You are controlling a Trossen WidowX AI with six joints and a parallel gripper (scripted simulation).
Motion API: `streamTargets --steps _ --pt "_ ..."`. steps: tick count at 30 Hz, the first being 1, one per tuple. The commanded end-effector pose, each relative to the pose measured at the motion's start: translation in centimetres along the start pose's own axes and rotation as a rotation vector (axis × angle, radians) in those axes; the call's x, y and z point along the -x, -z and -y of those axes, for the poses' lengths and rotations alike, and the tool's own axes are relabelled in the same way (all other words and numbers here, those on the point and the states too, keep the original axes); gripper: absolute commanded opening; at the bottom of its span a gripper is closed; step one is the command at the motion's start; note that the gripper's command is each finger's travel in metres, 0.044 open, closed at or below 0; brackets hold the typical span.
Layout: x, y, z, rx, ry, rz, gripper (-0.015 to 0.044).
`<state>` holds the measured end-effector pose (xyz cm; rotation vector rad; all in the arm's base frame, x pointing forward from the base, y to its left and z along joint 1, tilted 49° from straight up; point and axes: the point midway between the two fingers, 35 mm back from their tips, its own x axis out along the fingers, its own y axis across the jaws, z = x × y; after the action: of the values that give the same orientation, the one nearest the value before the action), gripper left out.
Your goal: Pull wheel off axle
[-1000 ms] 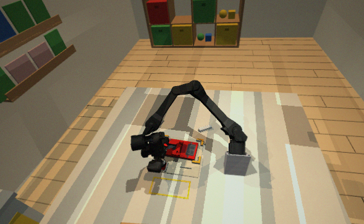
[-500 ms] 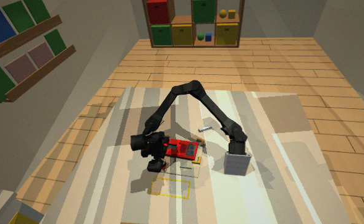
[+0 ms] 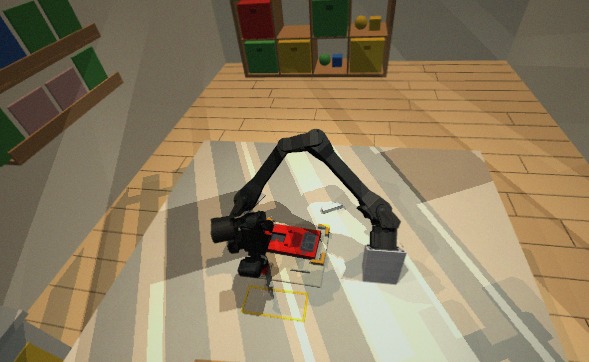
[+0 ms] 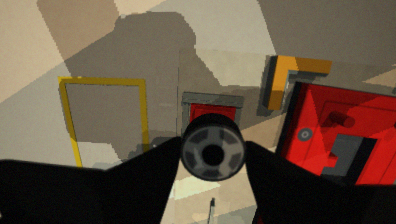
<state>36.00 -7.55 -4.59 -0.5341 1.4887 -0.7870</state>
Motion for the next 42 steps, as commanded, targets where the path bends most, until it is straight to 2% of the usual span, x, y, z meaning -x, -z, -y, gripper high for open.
streamTargets --steps 1,42 --pt "0.3 -0.1 0.0 -0.002 -0.002 0.002 0.0000" --pt "1.6 -0.1 -0.1 0.001 -0.001 0.003 0.0000"
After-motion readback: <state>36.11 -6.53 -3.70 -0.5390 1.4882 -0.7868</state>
